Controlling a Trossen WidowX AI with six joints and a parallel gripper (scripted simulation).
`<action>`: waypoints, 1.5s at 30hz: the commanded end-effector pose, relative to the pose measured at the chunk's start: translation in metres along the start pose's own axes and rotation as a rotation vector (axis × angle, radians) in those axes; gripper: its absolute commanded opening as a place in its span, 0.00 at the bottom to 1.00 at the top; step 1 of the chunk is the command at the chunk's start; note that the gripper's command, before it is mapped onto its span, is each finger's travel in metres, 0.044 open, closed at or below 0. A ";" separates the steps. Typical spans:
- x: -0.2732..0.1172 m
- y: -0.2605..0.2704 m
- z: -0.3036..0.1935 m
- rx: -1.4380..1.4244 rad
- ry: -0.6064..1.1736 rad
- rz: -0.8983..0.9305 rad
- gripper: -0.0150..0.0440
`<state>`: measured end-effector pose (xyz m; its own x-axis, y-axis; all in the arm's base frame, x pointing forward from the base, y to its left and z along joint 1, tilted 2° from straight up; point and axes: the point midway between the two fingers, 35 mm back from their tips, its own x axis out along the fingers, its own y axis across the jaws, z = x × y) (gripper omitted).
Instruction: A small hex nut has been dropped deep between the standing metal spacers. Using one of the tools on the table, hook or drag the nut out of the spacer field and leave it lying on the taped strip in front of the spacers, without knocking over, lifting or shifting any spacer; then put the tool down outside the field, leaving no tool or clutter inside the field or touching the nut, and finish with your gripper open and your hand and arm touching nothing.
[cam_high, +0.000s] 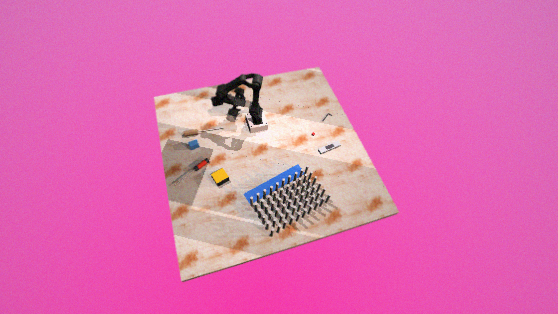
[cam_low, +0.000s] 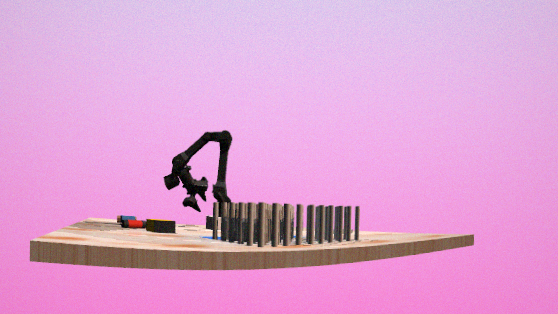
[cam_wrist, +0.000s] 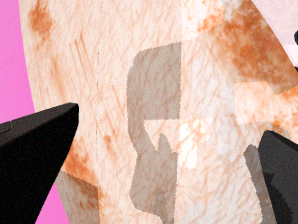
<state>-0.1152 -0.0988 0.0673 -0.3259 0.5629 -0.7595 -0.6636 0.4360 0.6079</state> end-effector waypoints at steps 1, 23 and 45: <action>0.000 -0.001 0.000 0.004 0.004 -0.002 0.98; -0.078 -0.147 -0.001 0.210 0.445 -0.443 1.00; -0.150 -0.304 0.165 0.454 -0.068 -1.288 1.00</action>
<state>0.2179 -0.2142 0.0307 0.2859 -0.3954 -0.8729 -0.2685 0.8414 -0.4690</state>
